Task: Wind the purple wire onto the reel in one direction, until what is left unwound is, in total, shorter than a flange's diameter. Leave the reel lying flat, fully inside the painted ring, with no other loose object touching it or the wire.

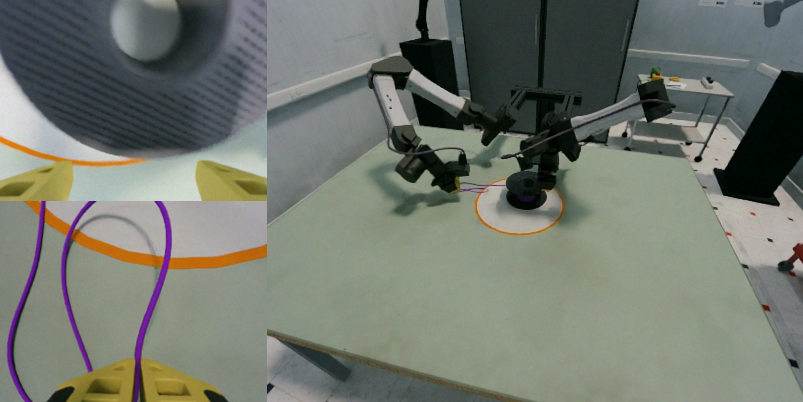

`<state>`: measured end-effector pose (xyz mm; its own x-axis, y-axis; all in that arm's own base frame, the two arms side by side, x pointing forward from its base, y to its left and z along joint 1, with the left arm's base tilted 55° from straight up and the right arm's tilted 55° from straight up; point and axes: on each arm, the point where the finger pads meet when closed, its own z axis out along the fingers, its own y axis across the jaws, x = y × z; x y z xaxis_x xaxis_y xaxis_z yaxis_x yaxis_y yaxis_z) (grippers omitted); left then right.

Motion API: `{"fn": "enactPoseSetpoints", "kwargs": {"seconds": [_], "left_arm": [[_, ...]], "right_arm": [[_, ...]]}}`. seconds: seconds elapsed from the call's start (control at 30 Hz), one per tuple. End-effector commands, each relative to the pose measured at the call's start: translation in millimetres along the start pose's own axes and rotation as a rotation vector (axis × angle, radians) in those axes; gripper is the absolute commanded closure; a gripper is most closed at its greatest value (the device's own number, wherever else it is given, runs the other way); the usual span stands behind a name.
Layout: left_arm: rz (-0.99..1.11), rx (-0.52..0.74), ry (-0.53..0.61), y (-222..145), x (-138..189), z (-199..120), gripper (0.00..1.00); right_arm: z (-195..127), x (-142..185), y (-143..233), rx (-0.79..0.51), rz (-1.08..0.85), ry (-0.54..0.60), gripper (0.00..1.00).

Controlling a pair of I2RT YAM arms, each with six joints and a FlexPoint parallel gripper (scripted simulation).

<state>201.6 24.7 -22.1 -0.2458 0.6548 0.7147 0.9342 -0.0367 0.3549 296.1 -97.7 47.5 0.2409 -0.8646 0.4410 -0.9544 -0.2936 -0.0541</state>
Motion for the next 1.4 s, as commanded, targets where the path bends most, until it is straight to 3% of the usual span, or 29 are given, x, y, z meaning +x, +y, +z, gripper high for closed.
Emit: {"fn": "enactPoseSetpoints", "kwargs": {"seconds": [0.0,0.33,0.5,0.57,0.6,1.07,1.13,1.17,1.37], "left_arm": [[-0.267,-0.03,-0.018,-5,-6,-6,0.26],[-0.785,-0.033,-0.051,-43,-39,-2,0.26],[-1.027,-0.021,-0.056,-38,-42,-2,0.26],[-1.027,-0.021,-0.056,-38,-42,-2,0.26],[-1.165,-0.019,-0.058,-37,-42,-2,0.26],[-1.927,-0.027,-0.06,-25,-34,-4,0.26],[-1.927,-0.027,-0.06,-25,-34,-4,0.26],[-2.04,-0.046,-0.053,-25,-34,-4,0.26],[-2.04,-0.046,-0.053,-28,-31,-4,0.26]], "right_arm": [[-7,0,-5,0.032,-0.009,0.014,1.0],[-7,0,-5,0.032,-0.009,0.014,1.0],[-8,1,-6,0.032,-0.009,0.014,1.0],[-8,1,-6,0.032,-0.009,0.014,1.0],[-8,1,-6,0.032,-0.009,0.014,1.0],[-8,1,-7,0.032,-0.009,0.014,1.0],[-8,1,-7,0.032,-0.009,0.014,1.0],[-8,1,-7,0.032,-0.009,0.014,1.0],[-8,2,-7,0.032,-0.009,0.014,1.0]]}}
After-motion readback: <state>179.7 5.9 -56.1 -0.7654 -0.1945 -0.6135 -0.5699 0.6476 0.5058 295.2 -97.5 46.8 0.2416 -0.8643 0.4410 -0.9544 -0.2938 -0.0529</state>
